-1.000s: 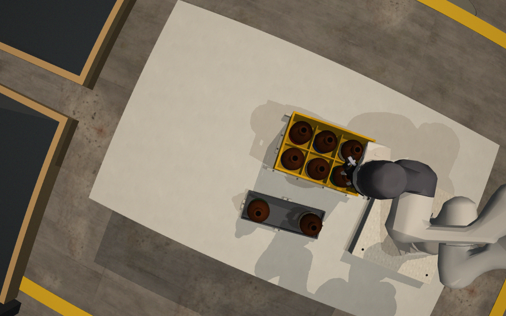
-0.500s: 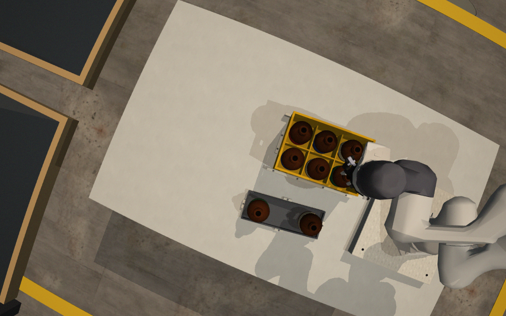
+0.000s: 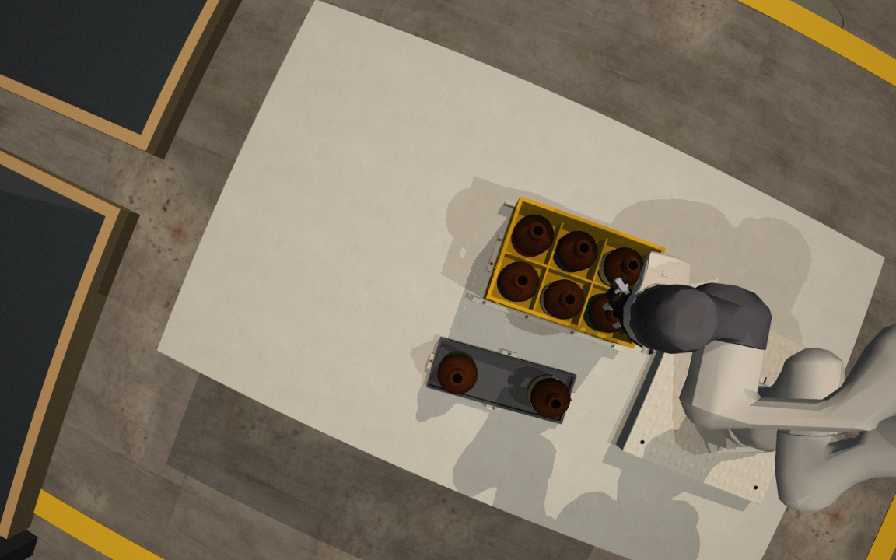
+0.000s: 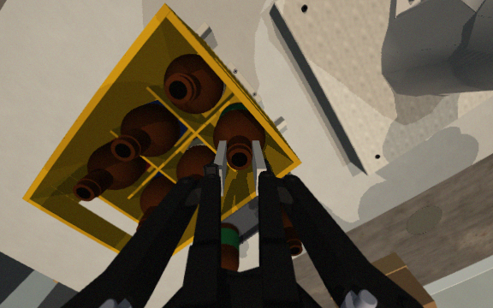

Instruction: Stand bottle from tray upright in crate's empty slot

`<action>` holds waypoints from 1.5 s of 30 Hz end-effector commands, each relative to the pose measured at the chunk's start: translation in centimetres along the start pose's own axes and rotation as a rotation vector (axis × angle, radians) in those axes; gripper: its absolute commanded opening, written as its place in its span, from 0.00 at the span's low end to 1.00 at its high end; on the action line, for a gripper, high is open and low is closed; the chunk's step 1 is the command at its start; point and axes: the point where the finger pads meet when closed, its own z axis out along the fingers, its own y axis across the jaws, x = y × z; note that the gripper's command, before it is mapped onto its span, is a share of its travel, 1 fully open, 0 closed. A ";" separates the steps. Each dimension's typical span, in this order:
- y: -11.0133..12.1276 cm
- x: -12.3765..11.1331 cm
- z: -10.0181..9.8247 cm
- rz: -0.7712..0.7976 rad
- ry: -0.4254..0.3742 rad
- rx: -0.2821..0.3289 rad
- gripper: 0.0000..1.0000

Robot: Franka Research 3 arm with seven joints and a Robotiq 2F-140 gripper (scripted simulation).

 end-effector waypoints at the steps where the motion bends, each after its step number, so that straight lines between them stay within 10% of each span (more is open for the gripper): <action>1: -0.2 0.0 0.2 0.005 -0.004 0.005 0.00; 45: -0.2 0.0 1.0 0.005 -0.004 0.005 0.00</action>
